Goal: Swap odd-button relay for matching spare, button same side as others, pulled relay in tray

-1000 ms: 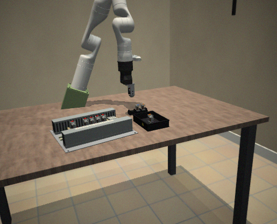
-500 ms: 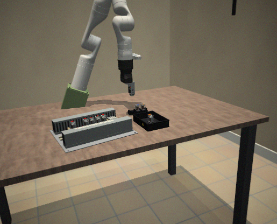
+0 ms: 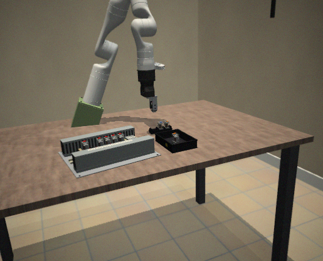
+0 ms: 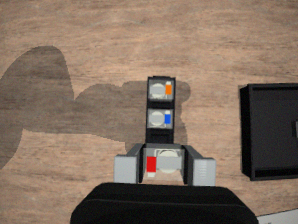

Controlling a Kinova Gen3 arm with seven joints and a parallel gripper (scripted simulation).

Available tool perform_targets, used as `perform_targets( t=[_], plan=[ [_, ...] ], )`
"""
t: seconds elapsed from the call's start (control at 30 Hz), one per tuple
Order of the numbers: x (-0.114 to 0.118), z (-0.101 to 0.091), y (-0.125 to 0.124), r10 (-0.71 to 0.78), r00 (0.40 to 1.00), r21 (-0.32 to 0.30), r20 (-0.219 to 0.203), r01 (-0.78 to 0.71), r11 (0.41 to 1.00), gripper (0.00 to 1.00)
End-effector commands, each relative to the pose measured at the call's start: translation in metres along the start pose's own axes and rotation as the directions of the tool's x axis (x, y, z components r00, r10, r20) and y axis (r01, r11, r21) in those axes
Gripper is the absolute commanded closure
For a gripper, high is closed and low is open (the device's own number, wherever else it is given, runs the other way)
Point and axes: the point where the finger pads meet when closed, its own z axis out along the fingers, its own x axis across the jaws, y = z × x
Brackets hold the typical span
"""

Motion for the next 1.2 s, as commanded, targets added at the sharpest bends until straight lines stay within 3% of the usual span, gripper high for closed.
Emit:
perform_targets(
  t=[0.0,1.17],
  plan=[
    [0.0003,0.0026,0.0010,-0.006,1.000,-0.001,-0.002,0.006,1.000,1.00],
    [-0.0019,0.0094,0.0015,-0.005,1.000,-0.001,-0.005,0.005,1.000,1.00]
  ],
)
